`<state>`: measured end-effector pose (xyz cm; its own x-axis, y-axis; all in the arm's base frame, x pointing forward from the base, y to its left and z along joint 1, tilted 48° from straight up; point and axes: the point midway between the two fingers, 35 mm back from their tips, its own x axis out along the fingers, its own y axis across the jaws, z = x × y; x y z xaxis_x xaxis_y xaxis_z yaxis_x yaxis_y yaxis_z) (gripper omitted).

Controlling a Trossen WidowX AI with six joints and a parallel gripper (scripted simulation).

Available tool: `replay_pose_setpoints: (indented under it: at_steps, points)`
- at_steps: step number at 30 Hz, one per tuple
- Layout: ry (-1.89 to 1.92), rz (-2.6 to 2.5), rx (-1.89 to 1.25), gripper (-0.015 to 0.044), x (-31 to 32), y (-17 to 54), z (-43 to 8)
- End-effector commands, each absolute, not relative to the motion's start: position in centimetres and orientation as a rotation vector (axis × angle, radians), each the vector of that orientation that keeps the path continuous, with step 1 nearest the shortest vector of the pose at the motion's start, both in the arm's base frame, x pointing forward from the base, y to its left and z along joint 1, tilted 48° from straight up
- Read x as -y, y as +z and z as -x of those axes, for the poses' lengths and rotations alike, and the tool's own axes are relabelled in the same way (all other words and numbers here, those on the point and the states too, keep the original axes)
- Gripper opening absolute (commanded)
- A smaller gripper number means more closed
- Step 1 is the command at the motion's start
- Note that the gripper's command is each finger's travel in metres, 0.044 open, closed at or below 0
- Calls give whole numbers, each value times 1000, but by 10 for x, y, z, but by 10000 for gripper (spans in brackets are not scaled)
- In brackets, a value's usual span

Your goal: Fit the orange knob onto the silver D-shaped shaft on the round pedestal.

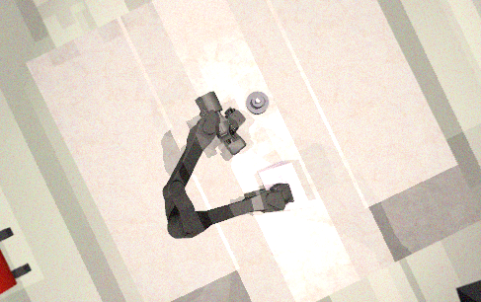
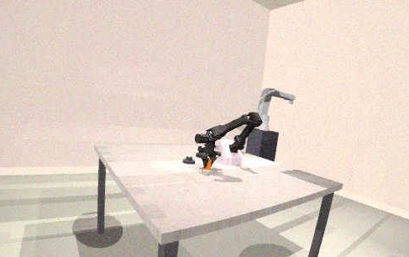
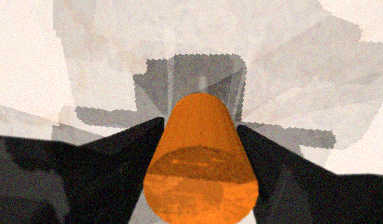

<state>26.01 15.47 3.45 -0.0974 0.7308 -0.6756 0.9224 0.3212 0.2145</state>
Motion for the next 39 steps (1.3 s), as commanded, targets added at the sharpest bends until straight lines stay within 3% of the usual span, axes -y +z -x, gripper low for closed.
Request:
replay_pose_setpoints:
  at_steps: [1,9,17,39]
  points:
    - [-342,-1462,-1878,240,-155,35,-260]
    - [-342,-1462,-1878,240,-155,35,-260]
    - [-344,-1464,-1877,440,-95,89,-268]
    - [-345,-1464,-1876,440,-114,70,-267]
